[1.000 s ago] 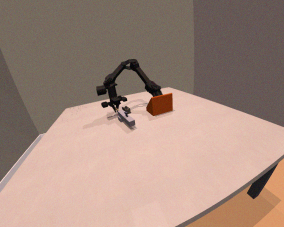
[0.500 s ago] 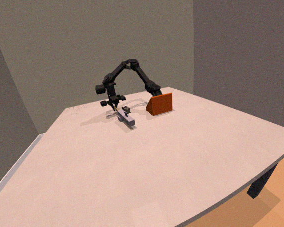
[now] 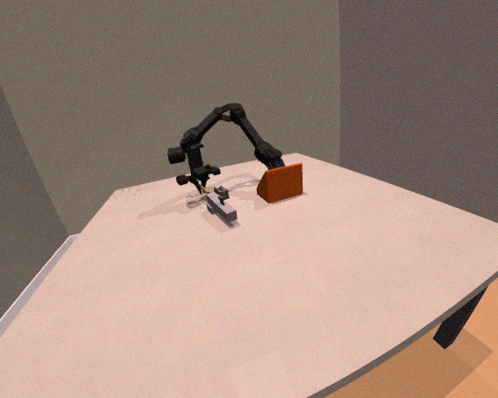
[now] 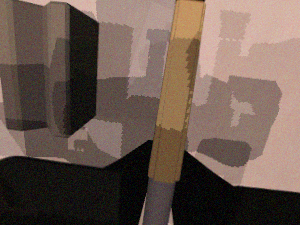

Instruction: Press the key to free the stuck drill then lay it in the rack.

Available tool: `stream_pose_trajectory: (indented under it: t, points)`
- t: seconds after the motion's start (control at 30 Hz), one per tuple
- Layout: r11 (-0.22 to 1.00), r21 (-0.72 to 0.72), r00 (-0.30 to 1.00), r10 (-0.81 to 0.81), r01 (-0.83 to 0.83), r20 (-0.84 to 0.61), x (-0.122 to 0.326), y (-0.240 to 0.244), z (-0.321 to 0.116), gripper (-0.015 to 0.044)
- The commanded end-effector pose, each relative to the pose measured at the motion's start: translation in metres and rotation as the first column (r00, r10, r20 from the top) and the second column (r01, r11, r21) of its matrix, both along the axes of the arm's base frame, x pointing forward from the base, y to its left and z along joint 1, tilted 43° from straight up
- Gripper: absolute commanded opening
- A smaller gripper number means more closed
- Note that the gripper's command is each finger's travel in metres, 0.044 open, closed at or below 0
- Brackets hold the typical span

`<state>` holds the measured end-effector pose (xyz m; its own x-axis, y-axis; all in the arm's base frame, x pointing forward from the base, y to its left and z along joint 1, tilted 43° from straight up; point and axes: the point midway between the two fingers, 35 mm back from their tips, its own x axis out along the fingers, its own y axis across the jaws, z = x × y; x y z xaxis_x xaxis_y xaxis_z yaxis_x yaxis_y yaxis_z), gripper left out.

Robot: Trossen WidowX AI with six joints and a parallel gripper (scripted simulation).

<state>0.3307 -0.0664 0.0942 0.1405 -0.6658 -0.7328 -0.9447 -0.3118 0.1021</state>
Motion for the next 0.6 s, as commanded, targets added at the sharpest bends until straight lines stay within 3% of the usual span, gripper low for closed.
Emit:
stream_pose_trajectory:
  t: [0.0, 0.57]
  points:
    - [1.0, 0.001, 1.0, -0.001, 0.001, 0.006, -0.0004, 0.0024, 0.0023, 0.0]
    - [1.0, 0.001, 1.0, -0.001, 0.001, 0.006, -0.0048, 0.0085, 0.0068, 0.0]
